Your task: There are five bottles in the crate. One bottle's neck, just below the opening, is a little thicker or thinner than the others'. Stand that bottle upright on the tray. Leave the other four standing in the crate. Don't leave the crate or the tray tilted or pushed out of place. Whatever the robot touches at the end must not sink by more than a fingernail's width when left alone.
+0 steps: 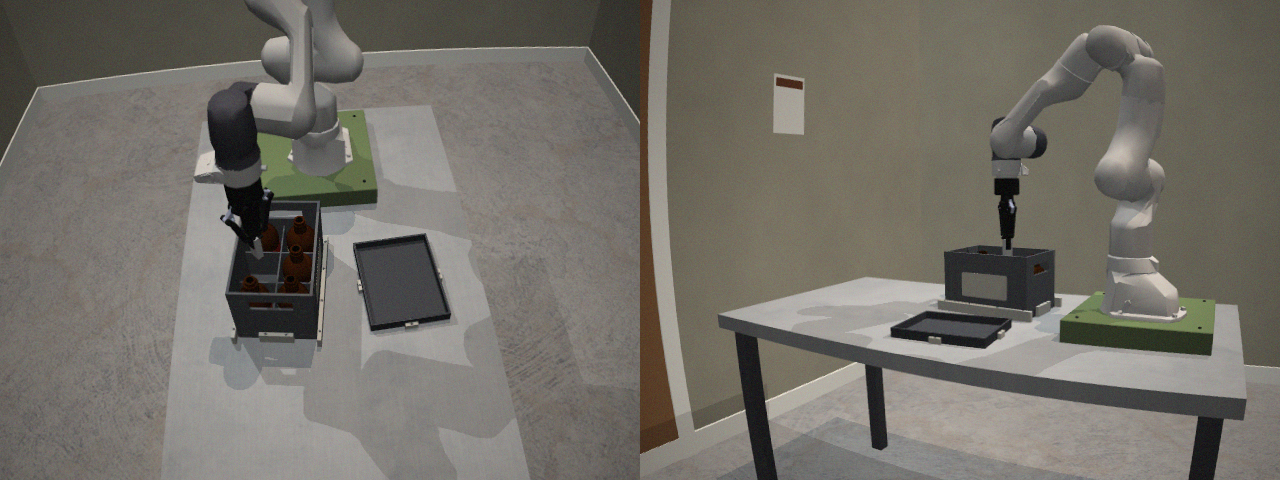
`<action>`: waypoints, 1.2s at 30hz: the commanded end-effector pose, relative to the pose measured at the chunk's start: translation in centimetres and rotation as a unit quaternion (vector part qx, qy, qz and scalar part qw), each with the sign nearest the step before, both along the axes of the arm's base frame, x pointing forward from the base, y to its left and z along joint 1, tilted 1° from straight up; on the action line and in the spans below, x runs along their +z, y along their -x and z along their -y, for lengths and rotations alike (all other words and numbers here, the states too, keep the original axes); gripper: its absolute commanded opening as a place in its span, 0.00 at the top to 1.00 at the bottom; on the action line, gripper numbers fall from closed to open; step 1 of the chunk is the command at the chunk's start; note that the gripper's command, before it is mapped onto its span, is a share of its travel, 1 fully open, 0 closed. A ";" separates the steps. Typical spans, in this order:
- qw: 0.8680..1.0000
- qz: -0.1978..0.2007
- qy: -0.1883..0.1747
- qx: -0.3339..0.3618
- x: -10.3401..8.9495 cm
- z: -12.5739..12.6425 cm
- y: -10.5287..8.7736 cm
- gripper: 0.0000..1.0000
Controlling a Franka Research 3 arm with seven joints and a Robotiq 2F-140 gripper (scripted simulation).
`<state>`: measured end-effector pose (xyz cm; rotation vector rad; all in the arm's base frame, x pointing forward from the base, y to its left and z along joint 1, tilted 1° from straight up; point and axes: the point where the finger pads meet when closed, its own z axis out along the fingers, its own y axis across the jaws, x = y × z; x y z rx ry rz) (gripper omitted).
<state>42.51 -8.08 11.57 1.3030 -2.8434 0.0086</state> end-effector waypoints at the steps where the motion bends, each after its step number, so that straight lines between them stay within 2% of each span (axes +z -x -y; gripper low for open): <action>1: 1.000 0.000 0.000 0.002 -0.1 0.2 0.1 0.90; 4: 1.000 0.000 0.000 0.002 -0.1 0.2 0.1 0.90; 5: 1.000 0.000 0.000 0.002 -0.1 0.2 0.1 0.56; 36: 1.000 0.000 0.000 0.002 -0.1 0.2 0.1 0.56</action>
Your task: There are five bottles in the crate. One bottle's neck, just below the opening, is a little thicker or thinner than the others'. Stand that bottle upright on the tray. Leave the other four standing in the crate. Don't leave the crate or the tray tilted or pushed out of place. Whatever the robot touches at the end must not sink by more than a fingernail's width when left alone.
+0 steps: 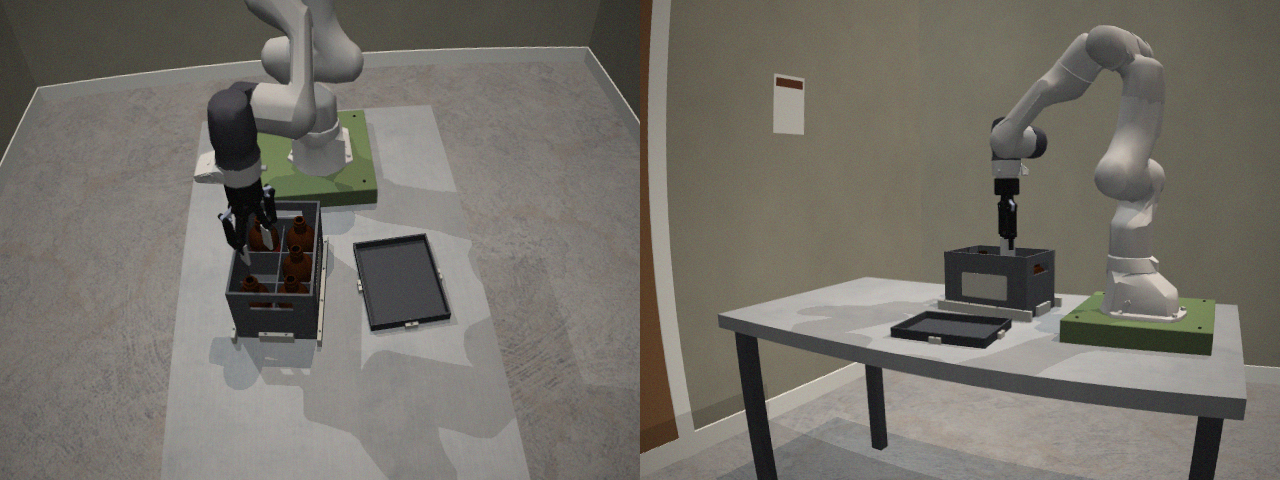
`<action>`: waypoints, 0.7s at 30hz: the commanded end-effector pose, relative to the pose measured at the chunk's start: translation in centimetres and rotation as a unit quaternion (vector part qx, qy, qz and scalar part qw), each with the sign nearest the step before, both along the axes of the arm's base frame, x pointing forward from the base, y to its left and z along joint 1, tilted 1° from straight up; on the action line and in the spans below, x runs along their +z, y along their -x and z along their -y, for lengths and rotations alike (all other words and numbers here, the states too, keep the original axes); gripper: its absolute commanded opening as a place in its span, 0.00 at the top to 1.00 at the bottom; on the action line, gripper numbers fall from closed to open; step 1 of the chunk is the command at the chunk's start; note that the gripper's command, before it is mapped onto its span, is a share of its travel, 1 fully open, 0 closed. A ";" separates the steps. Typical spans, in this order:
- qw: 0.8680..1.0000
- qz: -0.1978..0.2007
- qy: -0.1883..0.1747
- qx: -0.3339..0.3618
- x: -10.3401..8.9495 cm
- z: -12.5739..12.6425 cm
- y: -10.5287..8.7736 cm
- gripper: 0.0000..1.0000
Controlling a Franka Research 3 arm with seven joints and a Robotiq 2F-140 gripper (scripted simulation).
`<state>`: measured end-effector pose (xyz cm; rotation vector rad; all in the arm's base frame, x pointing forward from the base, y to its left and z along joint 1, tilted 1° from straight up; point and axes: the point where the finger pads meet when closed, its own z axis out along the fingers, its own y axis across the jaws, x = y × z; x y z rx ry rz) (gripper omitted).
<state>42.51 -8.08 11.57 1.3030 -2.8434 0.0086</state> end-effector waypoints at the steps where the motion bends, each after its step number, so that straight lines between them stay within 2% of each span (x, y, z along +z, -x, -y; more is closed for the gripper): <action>1: 1.000 0.000 0.000 0.002 -0.1 0.2 0.1 0.56; 12: 1.000 0.000 0.000 0.002 0.2 0.2 0.1 0.56; 21: 1.000 0.000 0.000 0.002 2.2 0.2 0.0 0.56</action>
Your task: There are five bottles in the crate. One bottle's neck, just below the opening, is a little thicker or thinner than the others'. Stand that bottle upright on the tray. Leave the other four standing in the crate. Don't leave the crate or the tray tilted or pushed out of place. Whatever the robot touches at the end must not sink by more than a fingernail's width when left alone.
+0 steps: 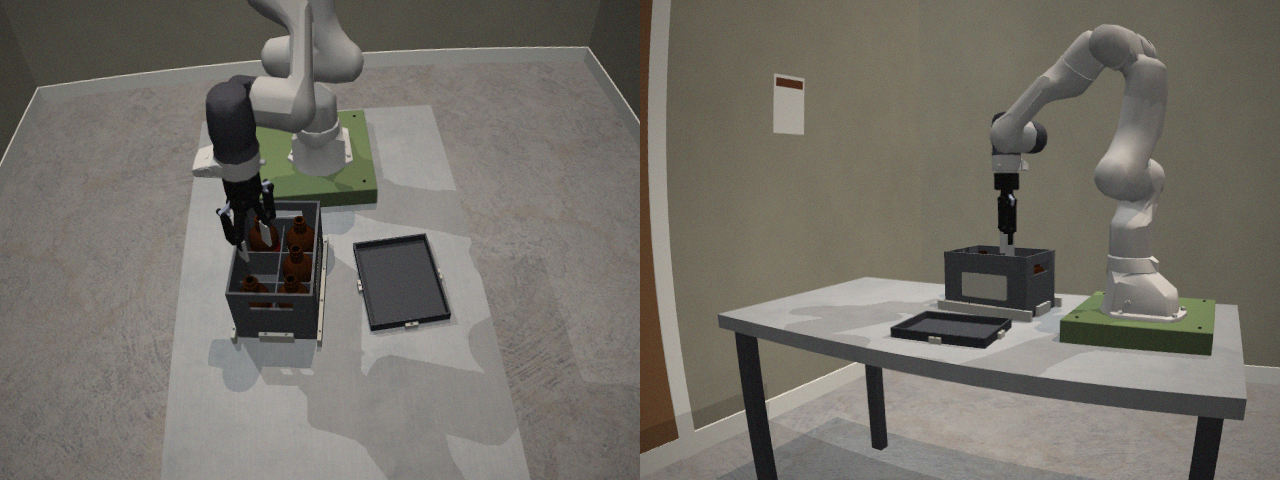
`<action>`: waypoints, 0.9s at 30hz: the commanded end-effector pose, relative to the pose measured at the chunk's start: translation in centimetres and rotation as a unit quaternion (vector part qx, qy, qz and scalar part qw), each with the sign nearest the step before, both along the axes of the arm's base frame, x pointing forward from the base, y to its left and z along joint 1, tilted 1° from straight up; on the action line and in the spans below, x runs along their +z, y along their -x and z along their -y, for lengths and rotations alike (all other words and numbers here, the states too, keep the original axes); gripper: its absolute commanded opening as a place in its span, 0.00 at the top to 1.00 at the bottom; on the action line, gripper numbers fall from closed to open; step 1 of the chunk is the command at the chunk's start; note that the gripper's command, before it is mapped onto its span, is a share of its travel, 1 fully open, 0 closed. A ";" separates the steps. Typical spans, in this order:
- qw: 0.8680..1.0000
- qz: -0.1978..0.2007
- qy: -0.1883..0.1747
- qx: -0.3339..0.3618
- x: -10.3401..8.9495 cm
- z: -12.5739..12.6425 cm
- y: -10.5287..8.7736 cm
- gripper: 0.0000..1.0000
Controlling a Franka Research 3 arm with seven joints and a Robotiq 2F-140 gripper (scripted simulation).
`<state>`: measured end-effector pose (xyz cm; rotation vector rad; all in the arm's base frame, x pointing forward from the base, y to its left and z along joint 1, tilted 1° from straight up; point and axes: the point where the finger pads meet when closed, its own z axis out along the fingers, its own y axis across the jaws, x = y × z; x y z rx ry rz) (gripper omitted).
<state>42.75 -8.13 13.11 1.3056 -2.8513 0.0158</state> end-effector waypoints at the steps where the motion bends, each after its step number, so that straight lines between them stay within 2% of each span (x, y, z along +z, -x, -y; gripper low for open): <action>1: 1.000 -0.005 0.000 0.002 1.0 0.1 0.3 0.56; 4: 1.000 -0.005 0.000 0.002 2.0 0.1 0.3 0.56; 6: 1.000 -0.005 0.000 0.002 2.0 0.1 0.3 0.56; 18: 1.000 -0.005 0.000 0.002 5.9 0.1 0.2 0.56; 27: 1.000 -0.005 0.000 0.002 6.9 0.0 0.2 0.56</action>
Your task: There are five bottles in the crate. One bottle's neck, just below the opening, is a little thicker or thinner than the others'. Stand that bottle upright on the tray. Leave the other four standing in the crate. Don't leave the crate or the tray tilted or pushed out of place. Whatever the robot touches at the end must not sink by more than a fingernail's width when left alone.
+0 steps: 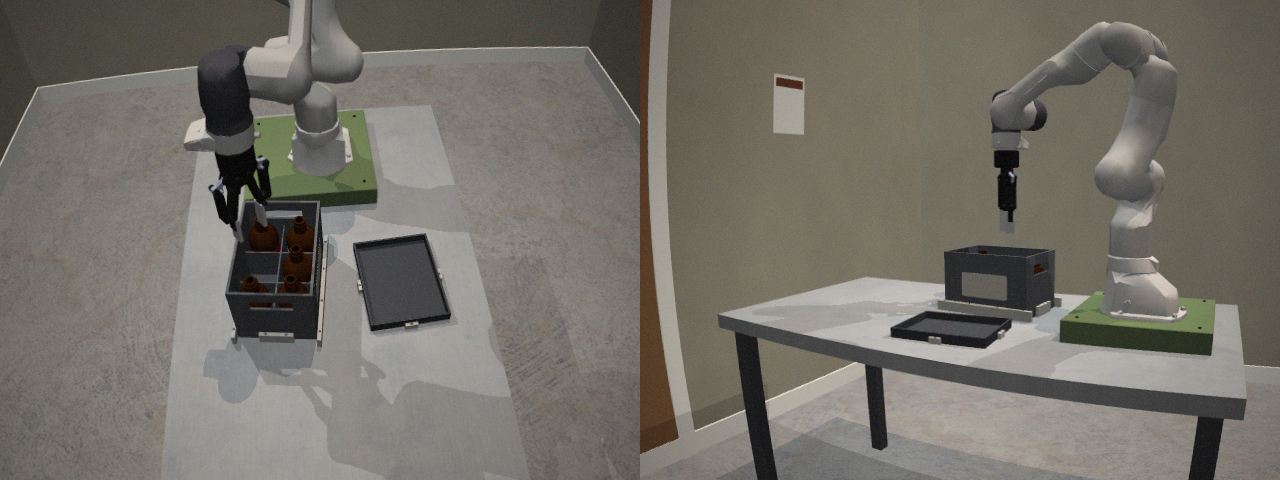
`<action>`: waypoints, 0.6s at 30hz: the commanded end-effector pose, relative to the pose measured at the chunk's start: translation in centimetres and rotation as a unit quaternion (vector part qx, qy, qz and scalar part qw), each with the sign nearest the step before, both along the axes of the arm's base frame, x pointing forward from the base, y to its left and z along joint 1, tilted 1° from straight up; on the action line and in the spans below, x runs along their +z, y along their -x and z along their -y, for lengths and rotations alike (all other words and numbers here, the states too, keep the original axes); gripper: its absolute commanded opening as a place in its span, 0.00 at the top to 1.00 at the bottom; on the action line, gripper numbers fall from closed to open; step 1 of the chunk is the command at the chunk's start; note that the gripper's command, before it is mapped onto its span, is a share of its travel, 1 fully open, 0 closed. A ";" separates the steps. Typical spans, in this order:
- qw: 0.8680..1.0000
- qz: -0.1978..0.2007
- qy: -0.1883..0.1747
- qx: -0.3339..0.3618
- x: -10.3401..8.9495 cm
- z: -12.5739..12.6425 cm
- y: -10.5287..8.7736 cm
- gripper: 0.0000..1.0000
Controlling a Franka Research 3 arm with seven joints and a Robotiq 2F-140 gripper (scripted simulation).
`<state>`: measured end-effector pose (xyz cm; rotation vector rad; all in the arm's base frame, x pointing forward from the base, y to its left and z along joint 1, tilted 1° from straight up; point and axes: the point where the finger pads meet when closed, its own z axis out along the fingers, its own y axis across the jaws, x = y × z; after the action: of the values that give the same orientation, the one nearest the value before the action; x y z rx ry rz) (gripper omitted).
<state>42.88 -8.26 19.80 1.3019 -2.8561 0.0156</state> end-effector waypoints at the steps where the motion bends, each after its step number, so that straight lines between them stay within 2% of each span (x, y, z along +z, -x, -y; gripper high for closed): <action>1: 1.000 -0.006 0.001 0.003 0.2 -0.1 0.4 0.56; 5: 1.000 -0.006 0.001 0.003 0.3 -0.1 0.4 0.56; 6: 1.000 -0.006 0.001 0.003 0.3 -0.1 0.4 0.90; 18: 1.000 -0.006 0.001 0.003 0.3 -0.1 0.4 0.90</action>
<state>42.52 -8.21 19.98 1.2976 -2.8474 0.0052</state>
